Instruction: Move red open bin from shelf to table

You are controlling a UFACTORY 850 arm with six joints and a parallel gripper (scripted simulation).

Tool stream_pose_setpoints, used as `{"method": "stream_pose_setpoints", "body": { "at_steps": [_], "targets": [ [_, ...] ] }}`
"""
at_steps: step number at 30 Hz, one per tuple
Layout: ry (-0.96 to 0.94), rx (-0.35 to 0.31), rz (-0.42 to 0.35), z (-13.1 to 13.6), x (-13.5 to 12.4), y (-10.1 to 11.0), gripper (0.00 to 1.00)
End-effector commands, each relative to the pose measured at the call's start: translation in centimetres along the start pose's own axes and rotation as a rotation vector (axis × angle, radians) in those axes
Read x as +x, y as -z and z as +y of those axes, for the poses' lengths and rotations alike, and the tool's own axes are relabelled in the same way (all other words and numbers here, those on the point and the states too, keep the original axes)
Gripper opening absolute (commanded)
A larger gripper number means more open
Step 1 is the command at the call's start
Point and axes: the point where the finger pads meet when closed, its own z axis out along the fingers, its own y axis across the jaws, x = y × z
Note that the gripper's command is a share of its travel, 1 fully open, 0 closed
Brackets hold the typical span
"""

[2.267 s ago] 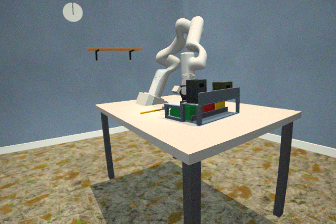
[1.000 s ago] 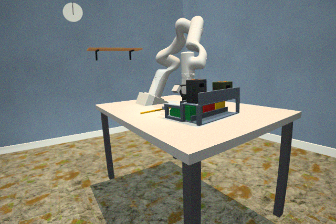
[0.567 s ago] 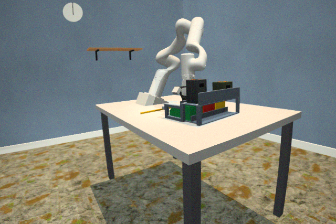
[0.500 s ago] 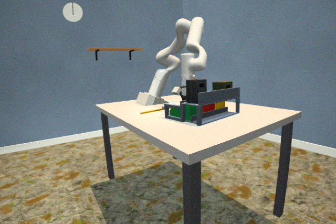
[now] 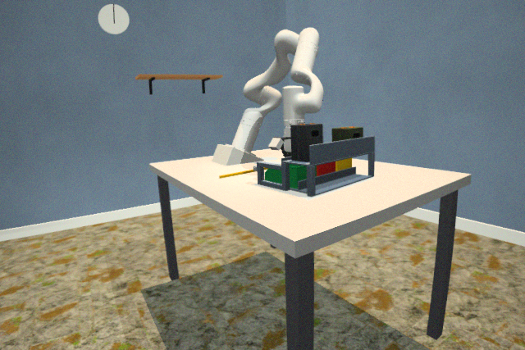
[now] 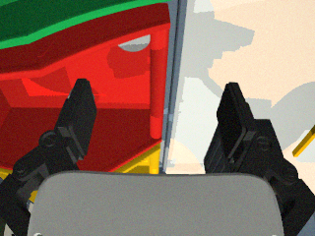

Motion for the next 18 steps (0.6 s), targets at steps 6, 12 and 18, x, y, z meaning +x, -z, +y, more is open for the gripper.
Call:
{"method": "stream_pose_setpoints", "body": {
  "at_steps": [6, 12, 18],
  "targets": [
    [0.0, 0.002, 0.001, -0.08, 0.02, -0.38, 1.0],
    [0.0, 0.002, 0.001, -0.08, 0.02, -0.5, 1.0],
    [0.0, 0.002, 0.001, -0.08, 0.02, -0.5, 1.0]
  ]
}}
